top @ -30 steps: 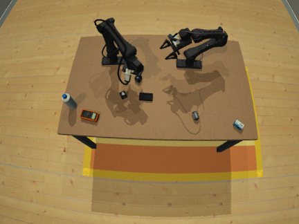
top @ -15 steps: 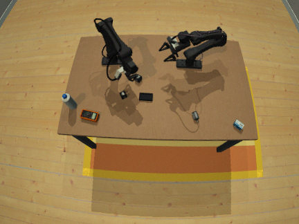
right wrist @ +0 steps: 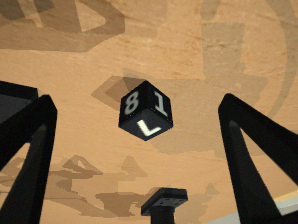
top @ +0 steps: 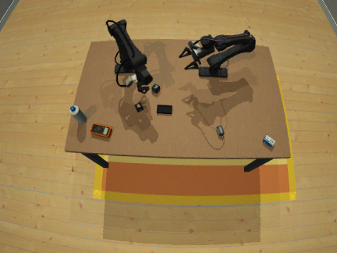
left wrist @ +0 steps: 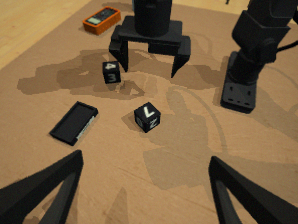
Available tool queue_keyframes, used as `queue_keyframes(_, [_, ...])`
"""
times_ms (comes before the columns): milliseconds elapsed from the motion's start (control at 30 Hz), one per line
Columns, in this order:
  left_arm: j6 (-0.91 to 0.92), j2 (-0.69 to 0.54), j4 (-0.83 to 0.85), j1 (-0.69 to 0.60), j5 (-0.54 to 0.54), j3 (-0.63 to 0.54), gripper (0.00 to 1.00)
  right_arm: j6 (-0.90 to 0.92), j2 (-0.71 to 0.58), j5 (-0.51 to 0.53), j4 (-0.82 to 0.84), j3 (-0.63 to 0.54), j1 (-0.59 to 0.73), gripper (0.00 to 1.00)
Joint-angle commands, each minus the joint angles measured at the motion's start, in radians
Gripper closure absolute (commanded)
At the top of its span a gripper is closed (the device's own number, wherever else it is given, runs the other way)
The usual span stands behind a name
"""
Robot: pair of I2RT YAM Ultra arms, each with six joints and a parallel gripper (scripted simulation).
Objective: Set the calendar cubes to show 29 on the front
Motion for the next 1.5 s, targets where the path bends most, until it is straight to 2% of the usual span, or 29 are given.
queue_keyframes(0, [0.006,-0.02,0.021,0.009,0.015,-0.008,0.0,0.023,-0.033,0.019,-0.015,-0.006,-0.011,0.0])
queue_keyframes(267, [0.002,-0.012,0.02,0.004,0.009,0.003,0.0,0.023,-0.025,0.011,-0.003,0.004,-0.006,0.0])
queue_keyframes(367, [0.002,-0.012,0.02,0.004,0.009,0.003,0.0,-0.03,-0.021,-0.018,-0.024,0.006,-0.013,0.34])
queue_keyframes(400, [0.002,-0.012,0.02,0.004,0.009,0.003,0.0,-0.058,-0.017,-0.03,-0.029,0.019,-0.014,0.36])
queue_keyframes(500, [0.002,-0.012,0.02,0.004,0.009,0.003,0.0,-0.198,0.022,-0.093,-0.049,0.038,-0.028,0.36])
queue_keyframes(567, [0.002,-0.012,0.02,0.004,0.009,0.003,0.0,-0.198,0.022,-0.093,-0.049,0.038,-0.028,0.36])
queue_keyframes(700, [0.002,-0.012,0.02,0.004,0.009,0.003,0.0,-0.428,0.105,-0.196,-0.079,0.087,-0.069,0.36])
queue_keyframes(1067, [0.002,-0.012,0.02,0.004,0.009,0.003,0.0,-0.874,0.308,-0.404,-0.16,0.213,-0.157,0.36])
queue_keyframes(1133, [0.002,-0.012,0.02,0.004,0.009,0.003,0.0,-0.874,0.308,-0.404,-0.16,0.213,-0.157,0.36])
queue_keyframes(1333, [0.002,-0.012,0.02,0.004,0.009,0.003,0.0,-1.048,0.428,-0.497,-0.213,0.288,-0.185,0.36])
queue_keyframes(1467, [0.002,-0.012,0.02,0.004,0.009,0.003,0.0,-1.055,0.482,-0.52,-0.241,0.324,-0.163,0.36])
